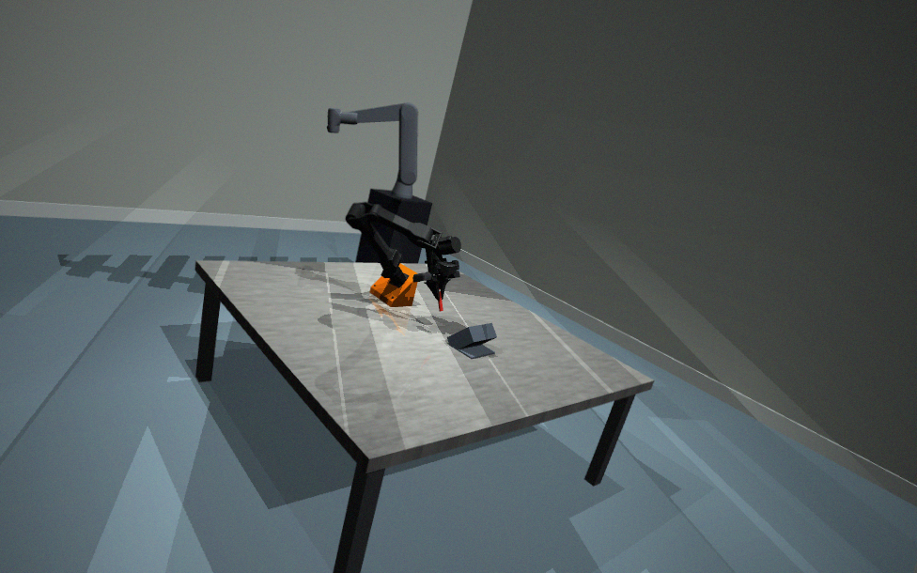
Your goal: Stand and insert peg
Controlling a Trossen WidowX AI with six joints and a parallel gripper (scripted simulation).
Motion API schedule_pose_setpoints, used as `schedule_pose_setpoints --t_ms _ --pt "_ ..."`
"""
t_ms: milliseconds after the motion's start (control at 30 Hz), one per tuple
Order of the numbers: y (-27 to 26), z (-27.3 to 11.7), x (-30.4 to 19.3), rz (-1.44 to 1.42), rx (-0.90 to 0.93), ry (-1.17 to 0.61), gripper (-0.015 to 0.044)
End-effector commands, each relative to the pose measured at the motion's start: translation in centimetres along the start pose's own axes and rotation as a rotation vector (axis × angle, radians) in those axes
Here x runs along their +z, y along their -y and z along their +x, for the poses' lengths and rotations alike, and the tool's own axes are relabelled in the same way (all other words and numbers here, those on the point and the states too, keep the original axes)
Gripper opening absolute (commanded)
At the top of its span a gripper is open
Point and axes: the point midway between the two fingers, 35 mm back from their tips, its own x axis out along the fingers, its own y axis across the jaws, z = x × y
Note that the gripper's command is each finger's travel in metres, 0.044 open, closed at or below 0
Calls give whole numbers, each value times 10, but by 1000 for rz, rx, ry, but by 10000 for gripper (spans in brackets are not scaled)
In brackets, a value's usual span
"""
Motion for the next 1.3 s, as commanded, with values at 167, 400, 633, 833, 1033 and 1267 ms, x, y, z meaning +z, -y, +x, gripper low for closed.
schedule_pose_setpoints --t_ms 167,400,633,833,1033,1267 --pt "-10 1 8 34 -1 54 0" --pt "-16 2 14 60 2 92 0" --pt "-22 2 19 87 5 130 0" --pt "-27 2 24 111 8 162 0" --pt "-32 1 28 134 12 194 0" --pt "-35 3 31 148 15 211 0"
